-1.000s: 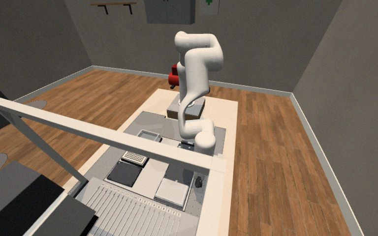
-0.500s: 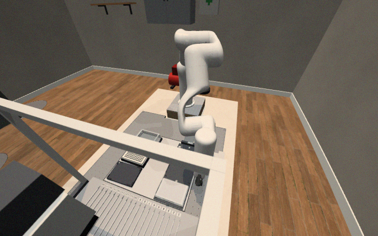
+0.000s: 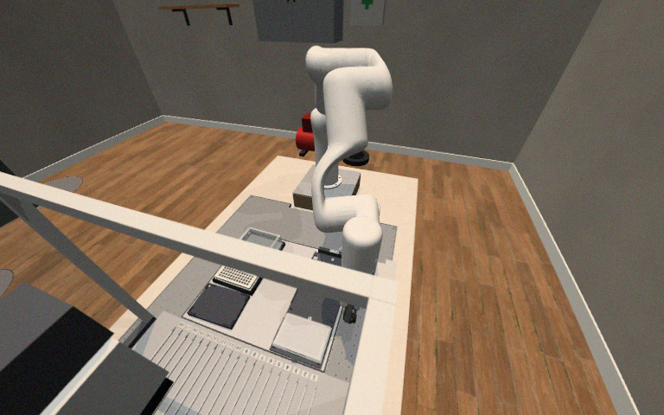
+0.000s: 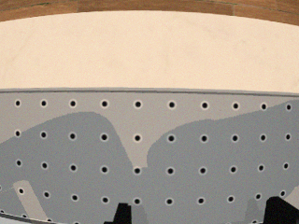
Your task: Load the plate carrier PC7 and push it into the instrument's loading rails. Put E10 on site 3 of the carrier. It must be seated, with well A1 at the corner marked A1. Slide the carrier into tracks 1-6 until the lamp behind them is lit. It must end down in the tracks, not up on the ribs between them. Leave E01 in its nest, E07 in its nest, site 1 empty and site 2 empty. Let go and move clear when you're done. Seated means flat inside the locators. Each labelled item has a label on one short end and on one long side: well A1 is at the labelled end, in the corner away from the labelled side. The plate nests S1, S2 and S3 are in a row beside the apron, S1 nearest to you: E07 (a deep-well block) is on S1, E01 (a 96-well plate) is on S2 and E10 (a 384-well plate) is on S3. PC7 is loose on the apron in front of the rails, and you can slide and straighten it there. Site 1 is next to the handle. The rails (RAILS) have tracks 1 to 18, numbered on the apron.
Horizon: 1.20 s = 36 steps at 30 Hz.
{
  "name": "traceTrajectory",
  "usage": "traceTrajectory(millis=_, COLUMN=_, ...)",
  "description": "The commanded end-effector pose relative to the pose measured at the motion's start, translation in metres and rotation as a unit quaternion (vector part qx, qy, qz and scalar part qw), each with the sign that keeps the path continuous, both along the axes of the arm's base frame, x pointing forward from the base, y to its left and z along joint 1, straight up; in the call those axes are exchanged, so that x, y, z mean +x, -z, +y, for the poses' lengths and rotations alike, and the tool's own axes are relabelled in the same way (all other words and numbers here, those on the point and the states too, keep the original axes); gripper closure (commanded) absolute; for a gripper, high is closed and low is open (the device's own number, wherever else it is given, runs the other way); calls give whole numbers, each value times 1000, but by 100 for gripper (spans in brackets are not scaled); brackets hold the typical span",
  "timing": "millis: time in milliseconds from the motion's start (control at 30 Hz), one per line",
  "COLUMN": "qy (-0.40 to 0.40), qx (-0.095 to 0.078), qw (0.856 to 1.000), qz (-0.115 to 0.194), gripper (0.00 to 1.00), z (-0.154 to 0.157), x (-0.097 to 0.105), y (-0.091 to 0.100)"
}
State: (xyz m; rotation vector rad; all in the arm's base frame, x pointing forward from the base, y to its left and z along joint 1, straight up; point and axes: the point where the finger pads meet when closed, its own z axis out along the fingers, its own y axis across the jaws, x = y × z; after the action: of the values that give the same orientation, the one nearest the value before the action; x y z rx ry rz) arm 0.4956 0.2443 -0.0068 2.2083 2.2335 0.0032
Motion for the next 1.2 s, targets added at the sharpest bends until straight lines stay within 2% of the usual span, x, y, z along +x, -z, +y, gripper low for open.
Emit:
traceTrajectory(millis=0, qy=0, qx=1, qw=1000, qz=-2, gripper=0, z=1, x=1, y=-4)
traceTrajectory(millis=1167, qy=0, qx=1, qw=1000, qz=-2, gripper=0, z=1, x=1, y=-56)
